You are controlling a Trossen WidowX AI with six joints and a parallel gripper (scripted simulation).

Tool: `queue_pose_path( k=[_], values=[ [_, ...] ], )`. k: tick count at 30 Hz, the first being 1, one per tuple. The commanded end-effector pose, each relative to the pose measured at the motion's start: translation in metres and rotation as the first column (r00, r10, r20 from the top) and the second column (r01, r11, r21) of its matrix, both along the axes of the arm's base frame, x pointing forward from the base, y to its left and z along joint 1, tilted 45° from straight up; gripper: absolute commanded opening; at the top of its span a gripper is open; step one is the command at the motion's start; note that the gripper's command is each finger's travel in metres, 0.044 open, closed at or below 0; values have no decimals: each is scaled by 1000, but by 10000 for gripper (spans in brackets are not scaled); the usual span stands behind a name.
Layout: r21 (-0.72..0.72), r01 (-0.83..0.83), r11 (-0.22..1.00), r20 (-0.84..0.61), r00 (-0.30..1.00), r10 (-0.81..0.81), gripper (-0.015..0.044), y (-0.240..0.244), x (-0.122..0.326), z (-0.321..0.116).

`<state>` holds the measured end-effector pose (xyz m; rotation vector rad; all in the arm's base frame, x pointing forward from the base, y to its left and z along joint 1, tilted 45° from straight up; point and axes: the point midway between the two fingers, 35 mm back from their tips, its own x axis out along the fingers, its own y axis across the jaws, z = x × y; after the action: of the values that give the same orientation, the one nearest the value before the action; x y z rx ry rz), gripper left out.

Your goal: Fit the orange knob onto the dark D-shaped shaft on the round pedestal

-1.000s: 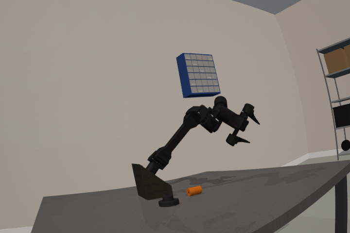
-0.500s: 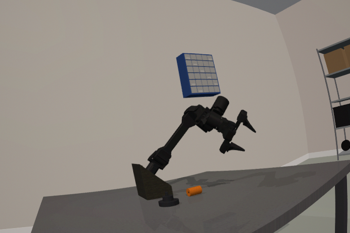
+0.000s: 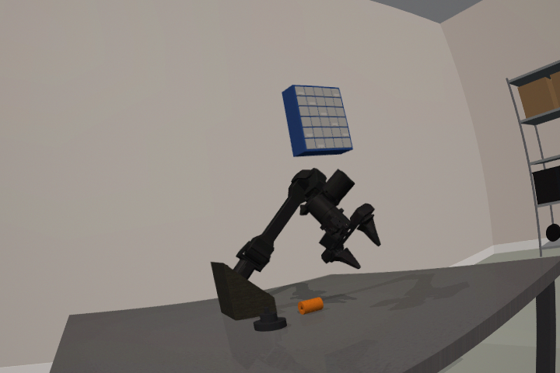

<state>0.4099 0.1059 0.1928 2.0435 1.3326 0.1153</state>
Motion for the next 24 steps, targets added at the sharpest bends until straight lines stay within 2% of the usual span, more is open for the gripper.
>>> queue_pose_path(
  k=[1,16,24],
  values=[
    [-148,-22,989,-212,977,-10,440,-10,-52,-57],
    [-267,-243,932,-575,817,49,440,-23,-174,-110],
    [-267,-251,931,-583,811,51,440,-24,-177,-110]
  ],
)
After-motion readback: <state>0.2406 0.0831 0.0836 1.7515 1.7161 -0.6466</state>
